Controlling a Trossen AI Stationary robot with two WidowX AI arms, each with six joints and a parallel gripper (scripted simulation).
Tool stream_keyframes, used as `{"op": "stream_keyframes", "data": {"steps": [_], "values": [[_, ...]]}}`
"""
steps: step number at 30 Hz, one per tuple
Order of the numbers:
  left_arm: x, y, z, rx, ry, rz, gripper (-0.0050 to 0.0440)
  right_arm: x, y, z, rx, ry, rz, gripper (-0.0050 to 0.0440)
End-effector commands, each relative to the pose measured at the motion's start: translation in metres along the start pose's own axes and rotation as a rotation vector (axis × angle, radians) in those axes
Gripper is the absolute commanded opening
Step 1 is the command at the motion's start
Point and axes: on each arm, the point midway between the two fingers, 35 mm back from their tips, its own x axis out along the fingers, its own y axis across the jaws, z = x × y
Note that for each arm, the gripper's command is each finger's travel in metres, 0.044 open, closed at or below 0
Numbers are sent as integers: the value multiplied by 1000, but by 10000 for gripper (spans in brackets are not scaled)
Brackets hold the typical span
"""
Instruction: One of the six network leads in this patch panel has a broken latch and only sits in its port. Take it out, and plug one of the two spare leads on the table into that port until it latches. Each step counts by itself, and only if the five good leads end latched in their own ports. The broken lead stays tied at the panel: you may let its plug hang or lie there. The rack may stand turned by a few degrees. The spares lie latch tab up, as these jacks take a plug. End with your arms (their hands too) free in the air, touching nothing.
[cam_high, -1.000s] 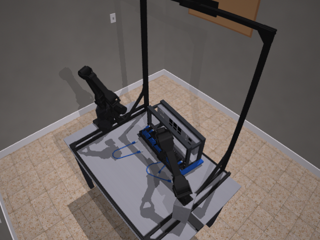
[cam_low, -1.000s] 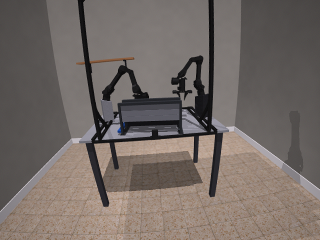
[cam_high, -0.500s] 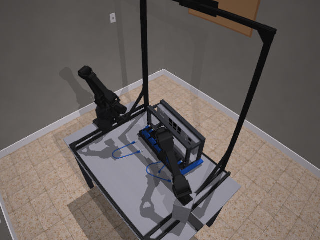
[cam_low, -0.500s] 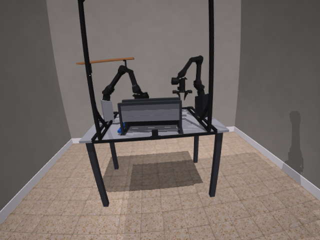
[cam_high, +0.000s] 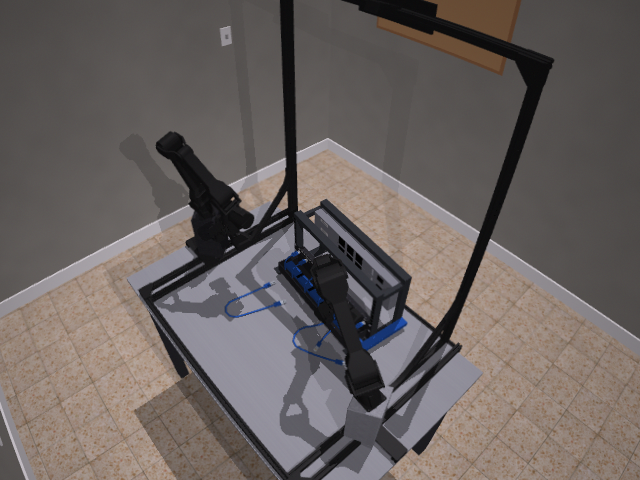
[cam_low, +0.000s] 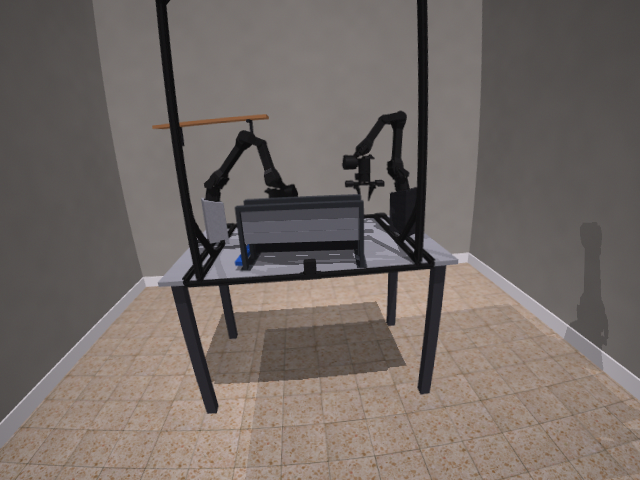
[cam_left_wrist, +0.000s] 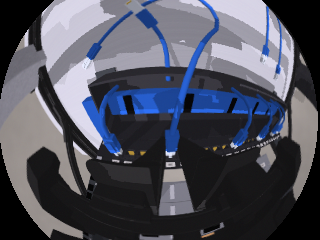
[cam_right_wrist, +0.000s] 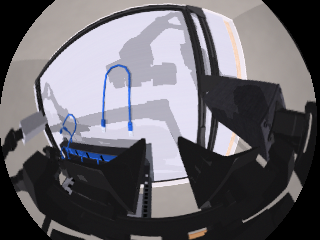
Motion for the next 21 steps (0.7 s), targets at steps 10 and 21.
{"op": "stream_keyframes", "data": {"steps": [10, 21], "values": [[6, 0, -10, 10, 14, -1, 54, 0, 0, 0, 0, 0, 0, 176], [6, 0, -10, 10, 14, -1, 54, 0, 0, 0, 0, 0, 0, 176]]}}
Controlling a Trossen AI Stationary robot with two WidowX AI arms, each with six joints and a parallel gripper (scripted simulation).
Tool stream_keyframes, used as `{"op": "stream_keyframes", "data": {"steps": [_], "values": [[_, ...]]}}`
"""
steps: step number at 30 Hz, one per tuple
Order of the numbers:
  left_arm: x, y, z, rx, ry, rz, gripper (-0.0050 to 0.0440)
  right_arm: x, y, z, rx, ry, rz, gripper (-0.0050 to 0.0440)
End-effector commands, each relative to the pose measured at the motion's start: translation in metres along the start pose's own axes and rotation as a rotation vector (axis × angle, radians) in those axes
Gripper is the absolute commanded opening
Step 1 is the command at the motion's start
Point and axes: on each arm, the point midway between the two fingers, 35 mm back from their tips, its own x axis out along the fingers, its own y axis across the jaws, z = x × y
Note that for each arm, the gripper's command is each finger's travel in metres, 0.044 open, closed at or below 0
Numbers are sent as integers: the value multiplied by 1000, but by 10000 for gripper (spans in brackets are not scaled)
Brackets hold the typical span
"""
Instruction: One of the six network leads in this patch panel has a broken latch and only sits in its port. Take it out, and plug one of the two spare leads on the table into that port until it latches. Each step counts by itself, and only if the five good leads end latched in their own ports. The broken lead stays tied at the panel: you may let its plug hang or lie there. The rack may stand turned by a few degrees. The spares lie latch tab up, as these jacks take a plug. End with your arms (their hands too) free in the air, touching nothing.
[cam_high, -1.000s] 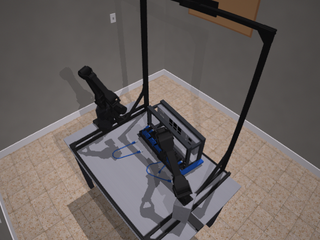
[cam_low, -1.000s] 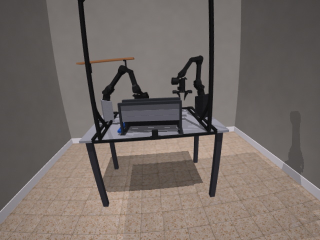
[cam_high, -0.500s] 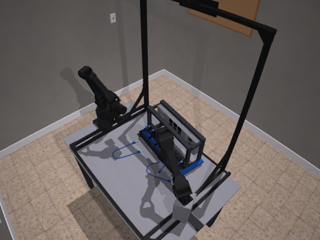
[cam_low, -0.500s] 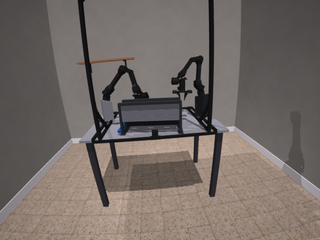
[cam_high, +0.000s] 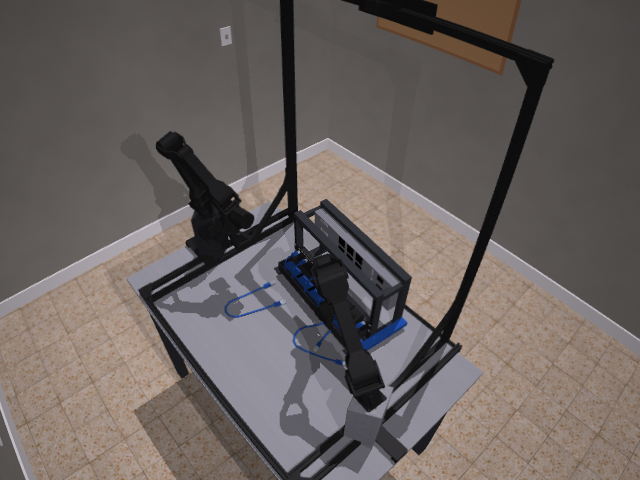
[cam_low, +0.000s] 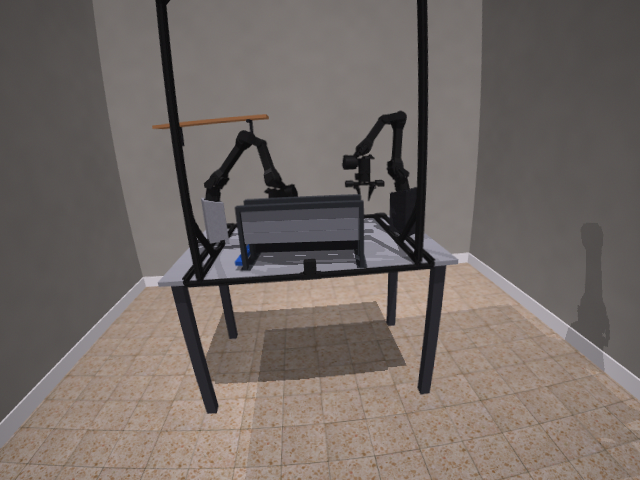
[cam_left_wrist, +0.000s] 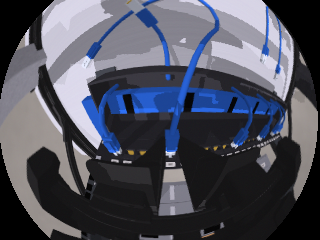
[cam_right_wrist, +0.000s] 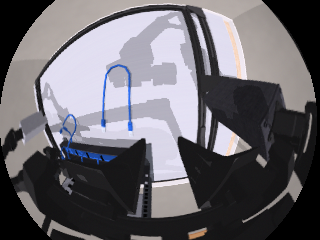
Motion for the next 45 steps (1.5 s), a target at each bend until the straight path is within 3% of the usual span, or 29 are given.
{"op": "stream_keyframes", "data": {"steps": [1, 19, 20, 45], "values": [[4, 0, -9, 12, 21, 0, 54, 0, 0, 0, 0, 0, 0, 176], [6, 0, -13, 12, 21, 0, 54, 0, 0, 0, 0, 0, 0, 176], [3, 0, -5, 2, 3, 0, 176, 0, 0, 0, 0, 0, 0, 176], [3, 0, -6, 3, 5, -2, 176, 0, 0, 0, 0, 0, 0, 176]]}}
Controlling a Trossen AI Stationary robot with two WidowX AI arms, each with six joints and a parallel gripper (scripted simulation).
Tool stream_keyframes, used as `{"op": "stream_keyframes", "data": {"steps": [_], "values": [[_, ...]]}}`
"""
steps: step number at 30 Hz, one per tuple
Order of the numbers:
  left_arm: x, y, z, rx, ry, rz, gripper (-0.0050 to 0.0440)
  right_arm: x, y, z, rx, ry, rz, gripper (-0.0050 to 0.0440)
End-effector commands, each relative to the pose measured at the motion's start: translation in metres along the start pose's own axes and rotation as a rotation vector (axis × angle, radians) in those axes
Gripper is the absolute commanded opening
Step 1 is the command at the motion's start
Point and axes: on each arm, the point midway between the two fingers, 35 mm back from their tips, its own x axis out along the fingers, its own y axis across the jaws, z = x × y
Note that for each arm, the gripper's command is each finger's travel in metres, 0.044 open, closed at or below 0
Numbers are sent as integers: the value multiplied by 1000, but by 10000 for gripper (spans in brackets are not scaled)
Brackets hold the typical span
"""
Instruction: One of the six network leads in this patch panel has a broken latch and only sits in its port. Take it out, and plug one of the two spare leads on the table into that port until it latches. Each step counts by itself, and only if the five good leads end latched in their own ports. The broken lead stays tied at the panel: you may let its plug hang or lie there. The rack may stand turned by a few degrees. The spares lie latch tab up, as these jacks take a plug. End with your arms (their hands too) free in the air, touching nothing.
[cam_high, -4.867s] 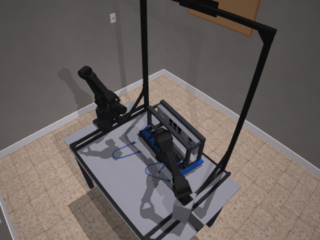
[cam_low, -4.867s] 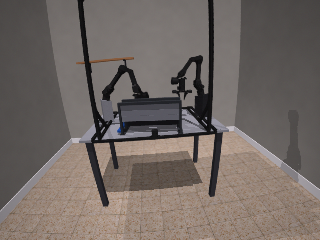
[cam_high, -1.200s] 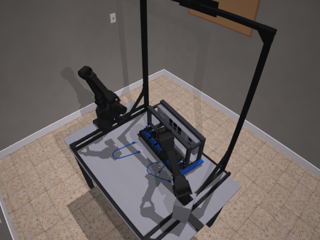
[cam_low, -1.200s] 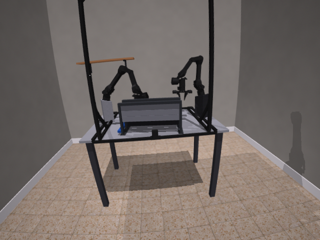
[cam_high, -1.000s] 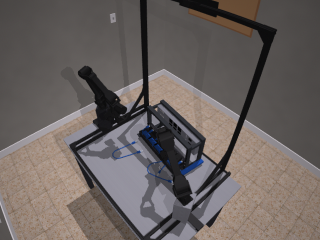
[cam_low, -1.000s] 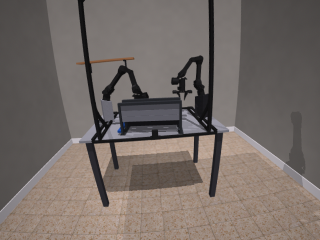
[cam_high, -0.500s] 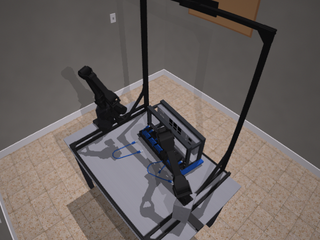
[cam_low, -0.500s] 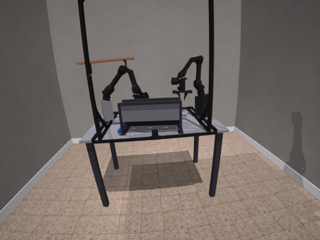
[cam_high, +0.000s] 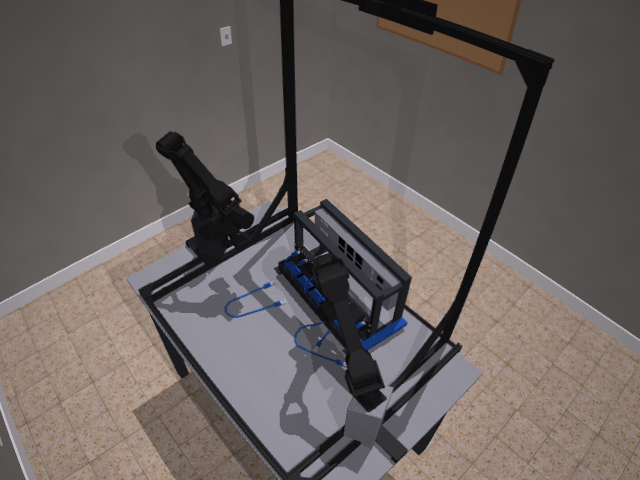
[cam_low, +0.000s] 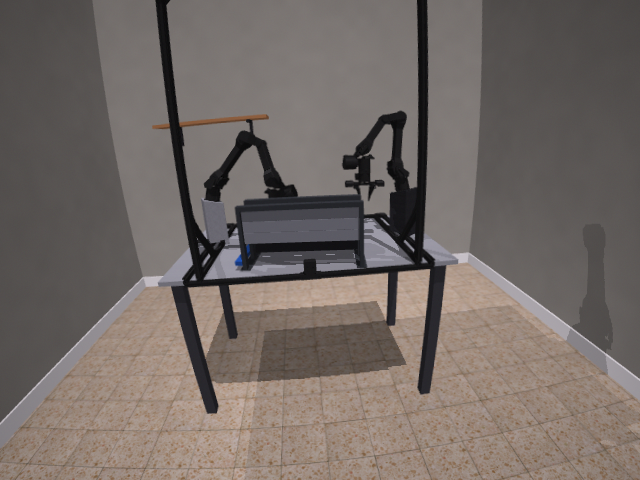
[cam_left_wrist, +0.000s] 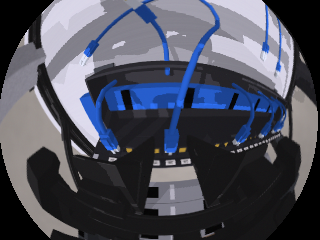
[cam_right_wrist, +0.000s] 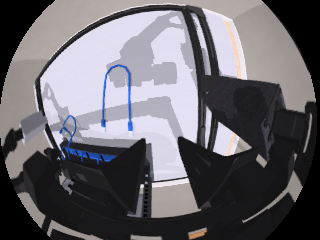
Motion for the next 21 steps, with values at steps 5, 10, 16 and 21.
{"op": "stream_keyframes", "data": {"steps": [5, 10, 16, 21], "values": [[0, 0, 0, 0, 0, 0, 176, 0, 0, 0, 0, 0, 0, 176], [-60, 0, 1, 0, 0, 0, 176, 0, 0, 0, 0, 0, 0, 176], [-60, 0, 1, 0, 0, 0, 176, 0, 0, 0, 0, 0, 0, 176], [-60, 0, 1, 0, 0, 0, 176, 0, 0, 0, 0, 0, 0, 176]]}}
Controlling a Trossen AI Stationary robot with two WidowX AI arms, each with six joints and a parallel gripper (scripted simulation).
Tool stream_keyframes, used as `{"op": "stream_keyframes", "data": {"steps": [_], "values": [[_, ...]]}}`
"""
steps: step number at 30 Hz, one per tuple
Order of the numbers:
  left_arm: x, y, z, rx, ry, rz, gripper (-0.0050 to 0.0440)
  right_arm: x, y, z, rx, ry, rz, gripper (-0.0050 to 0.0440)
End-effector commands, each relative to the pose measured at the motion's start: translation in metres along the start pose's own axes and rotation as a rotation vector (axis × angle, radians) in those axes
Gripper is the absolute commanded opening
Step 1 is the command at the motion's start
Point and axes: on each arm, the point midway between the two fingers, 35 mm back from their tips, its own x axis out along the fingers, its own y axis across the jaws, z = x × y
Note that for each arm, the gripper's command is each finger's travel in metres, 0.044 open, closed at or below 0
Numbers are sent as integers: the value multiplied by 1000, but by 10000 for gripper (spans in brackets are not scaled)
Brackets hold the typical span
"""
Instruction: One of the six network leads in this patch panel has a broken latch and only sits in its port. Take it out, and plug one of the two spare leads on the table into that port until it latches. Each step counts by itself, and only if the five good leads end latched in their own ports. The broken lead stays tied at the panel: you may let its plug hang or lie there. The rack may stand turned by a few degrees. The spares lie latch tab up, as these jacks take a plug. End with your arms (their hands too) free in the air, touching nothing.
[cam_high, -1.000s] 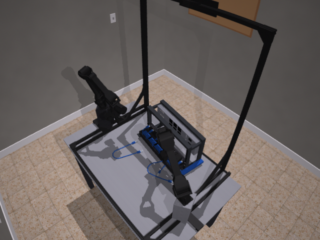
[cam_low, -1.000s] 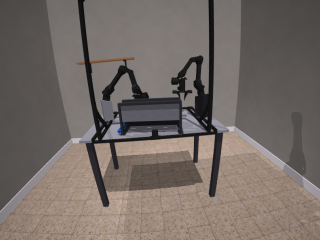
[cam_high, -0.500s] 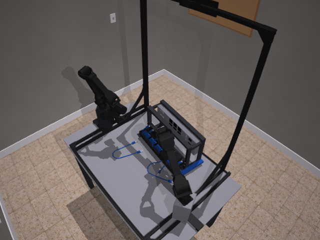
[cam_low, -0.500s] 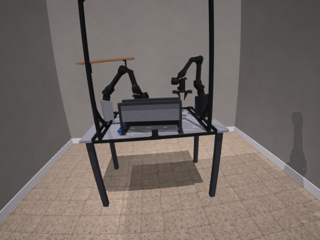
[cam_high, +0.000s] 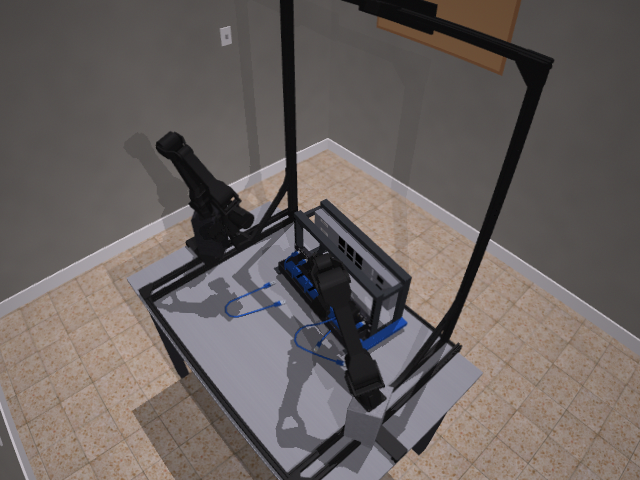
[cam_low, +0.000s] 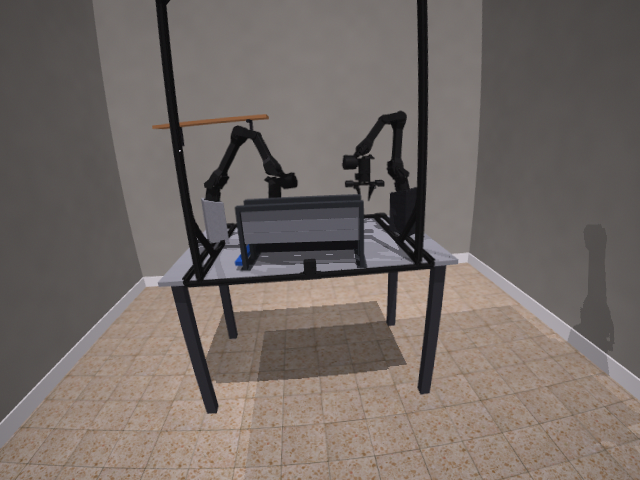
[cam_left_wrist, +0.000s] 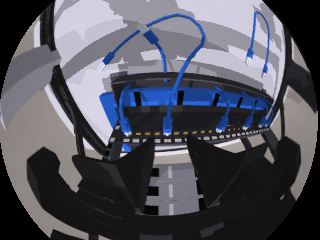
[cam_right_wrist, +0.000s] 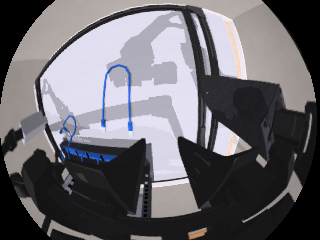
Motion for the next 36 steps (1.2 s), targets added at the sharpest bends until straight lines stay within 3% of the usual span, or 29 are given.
{"op": "stream_keyframes", "data": {"steps": [1, 4, 5, 21, 22, 36], "values": [[-4, 0, -1, 5, 8, -3, 176, 0, 0, 0, 0, 0, 0, 176], [-4, 0, -1, 5, 8, -3, 176, 0, 0, 0, 0, 0, 0, 176], [-14, 0, -1, 0, 0, -1, 176, 0, 0, 0, 0, 0, 0, 176], [-14, 0, -1, 0, 0, -1, 176, 0, 0, 0, 0, 0, 0, 176], [-39, 40, 36, 0, -100, 2, 176, 0, 0, 0, 0, 0, 0, 176], [-39, 40, 36, 0, -100, 2, 176, 0, 0, 0, 0, 0, 0, 176]]}}
